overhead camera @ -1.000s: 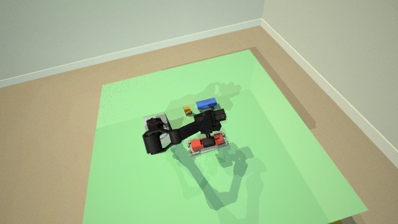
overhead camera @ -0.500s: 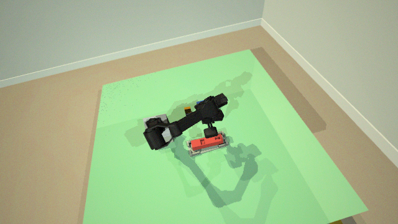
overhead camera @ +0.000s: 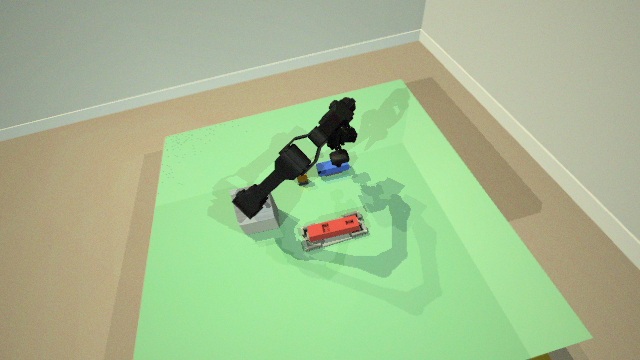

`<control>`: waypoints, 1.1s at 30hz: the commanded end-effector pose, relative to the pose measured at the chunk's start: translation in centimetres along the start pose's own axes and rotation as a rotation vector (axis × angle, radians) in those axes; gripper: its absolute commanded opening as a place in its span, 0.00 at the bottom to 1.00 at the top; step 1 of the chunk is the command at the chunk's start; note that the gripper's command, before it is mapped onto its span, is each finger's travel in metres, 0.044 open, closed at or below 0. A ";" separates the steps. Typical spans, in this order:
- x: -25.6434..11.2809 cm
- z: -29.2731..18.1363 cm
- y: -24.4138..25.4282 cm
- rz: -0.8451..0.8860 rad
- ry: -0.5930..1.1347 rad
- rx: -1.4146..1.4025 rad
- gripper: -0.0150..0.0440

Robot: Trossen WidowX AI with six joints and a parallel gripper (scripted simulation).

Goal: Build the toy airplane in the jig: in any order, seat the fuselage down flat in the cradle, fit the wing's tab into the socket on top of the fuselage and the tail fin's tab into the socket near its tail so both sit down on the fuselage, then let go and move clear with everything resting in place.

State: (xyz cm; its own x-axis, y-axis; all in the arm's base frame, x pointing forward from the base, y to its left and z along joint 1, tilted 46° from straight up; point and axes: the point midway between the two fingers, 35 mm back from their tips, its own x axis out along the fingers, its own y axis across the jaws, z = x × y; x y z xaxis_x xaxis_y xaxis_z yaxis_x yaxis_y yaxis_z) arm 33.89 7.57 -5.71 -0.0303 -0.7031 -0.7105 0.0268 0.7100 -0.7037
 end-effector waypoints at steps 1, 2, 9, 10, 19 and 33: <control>0.9 -0.8 4.5 -0.009 0.008 0.007 1.00; 1.0 -0.9 4.7 -0.010 0.008 0.007 1.00; 1.2 -0.9 4.7 -0.010 0.008 0.007 1.00; 2.0 -0.9 4.7 -0.010 0.008 0.007 1.00; 6.1 -0.9 4.6 -0.013 0.007 0.008 1.00; 8.5 -0.9 4.6 -0.013 0.007 0.008 1.00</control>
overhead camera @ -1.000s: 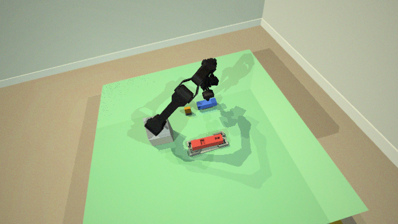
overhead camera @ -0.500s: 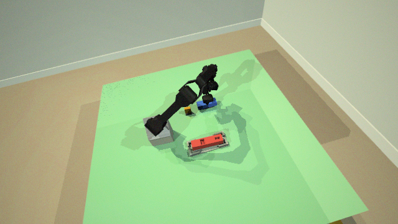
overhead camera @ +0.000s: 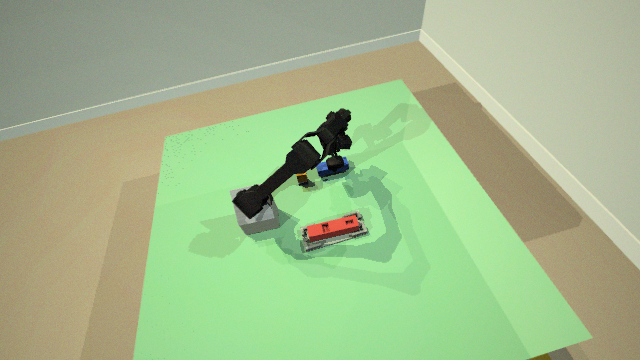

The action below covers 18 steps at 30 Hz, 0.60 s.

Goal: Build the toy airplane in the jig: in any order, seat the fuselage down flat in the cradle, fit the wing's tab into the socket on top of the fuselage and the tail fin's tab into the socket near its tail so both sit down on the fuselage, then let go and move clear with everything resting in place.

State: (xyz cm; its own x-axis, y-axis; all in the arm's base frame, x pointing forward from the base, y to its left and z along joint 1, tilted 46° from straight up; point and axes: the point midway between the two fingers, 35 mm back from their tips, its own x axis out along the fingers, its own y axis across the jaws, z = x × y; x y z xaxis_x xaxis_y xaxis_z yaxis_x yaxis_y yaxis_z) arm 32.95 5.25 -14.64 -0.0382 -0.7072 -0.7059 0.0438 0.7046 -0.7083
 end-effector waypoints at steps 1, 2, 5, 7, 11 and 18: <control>0.7 -0.1 0.0 -0.007 -0.001 -0.009 1.00; 0.9 -0.1 0.0 -0.007 -0.001 -0.009 1.00; 1.4 -0.1 0.0 -0.007 -0.001 -0.009 1.00; 1.7 -0.1 -0.1 -0.007 -0.001 -0.009 1.00; 2.3 -0.1 -0.1 -0.008 -0.001 -0.009 1.00; 3.2 -0.1 -0.1 -0.009 0.000 -0.009 1.00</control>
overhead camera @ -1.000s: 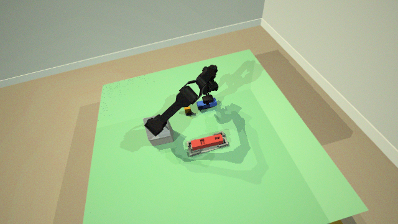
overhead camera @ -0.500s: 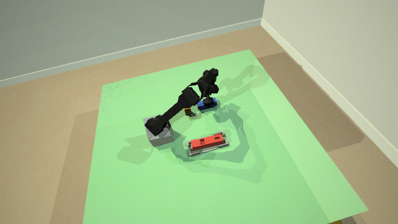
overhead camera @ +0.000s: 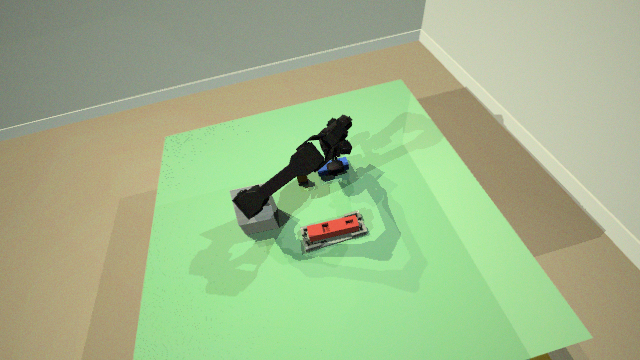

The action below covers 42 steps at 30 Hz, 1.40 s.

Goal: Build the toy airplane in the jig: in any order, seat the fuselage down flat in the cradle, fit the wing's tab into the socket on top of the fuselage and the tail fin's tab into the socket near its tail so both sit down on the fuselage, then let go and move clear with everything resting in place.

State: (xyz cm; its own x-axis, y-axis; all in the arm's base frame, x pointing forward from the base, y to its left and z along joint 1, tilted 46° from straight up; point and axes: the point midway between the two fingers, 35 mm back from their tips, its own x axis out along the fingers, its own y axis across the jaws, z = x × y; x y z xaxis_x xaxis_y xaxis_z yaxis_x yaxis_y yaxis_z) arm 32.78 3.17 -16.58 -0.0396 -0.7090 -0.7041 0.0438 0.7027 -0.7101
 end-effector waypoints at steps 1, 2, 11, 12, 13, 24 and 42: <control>0.3 -0.1 0.0 -0.006 -0.002 -0.009 0.96; 0.3 -0.1 0.0 -0.006 -0.002 -0.009 0.91; 0.3 -0.1 0.0 -0.006 -0.002 -0.009 0.58; 0.3 -0.1 0.0 -0.006 -0.002 -0.009 0.57; 0.3 -0.1 0.0 -0.006 -0.002 -0.009 0.55; -0.6 0.0 0.1 -0.002 0.004 -0.003 0.25; -5.9 0.5 0.4 0.003 0.003 -0.006 0.25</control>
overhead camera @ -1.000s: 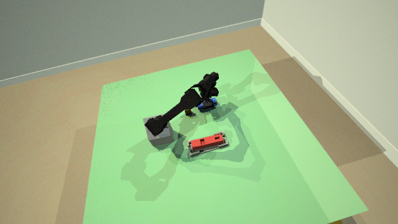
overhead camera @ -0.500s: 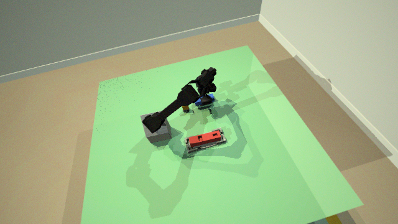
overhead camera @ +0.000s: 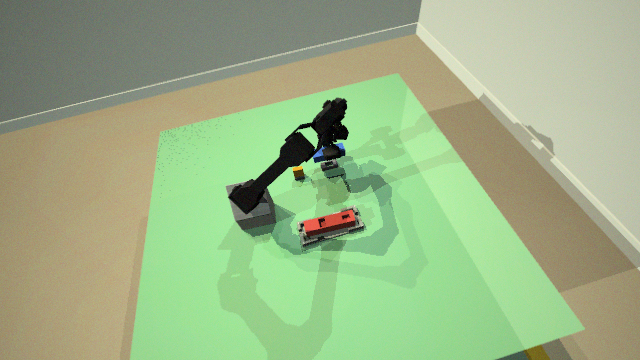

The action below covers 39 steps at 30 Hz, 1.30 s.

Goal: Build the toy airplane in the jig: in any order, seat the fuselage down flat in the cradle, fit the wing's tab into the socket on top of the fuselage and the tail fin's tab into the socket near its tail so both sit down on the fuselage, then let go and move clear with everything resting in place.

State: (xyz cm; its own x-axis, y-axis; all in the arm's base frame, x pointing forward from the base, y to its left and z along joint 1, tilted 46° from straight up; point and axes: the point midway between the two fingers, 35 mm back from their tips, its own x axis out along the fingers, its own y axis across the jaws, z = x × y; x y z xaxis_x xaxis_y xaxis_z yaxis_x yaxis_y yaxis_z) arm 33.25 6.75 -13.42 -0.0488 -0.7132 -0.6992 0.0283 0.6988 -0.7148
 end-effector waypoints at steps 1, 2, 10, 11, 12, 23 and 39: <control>-1.5 0.2 0.1 0.010 -0.007 0.009 0.25; -1.8 0.2 0.1 0.010 -0.007 0.009 0.25; -4.3 0.0 0.0 0.010 -0.008 0.007 0.25; -4.6 0.0 0.0 0.009 -0.008 0.007 0.25; -5.0 0.0 0.0 0.009 -0.009 0.007 0.25; -7.7 -0.4 -0.2 0.007 -0.010 0.005 0.25; -7.7 0.2 -5.0 0.022 -0.013 -0.226 0.25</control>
State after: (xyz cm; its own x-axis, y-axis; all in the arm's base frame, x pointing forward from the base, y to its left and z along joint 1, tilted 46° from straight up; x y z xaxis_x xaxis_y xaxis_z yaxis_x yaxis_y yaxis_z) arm 33.54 9.26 -5.24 -0.0466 -0.6983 -0.7142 -0.1559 0.7114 -0.6853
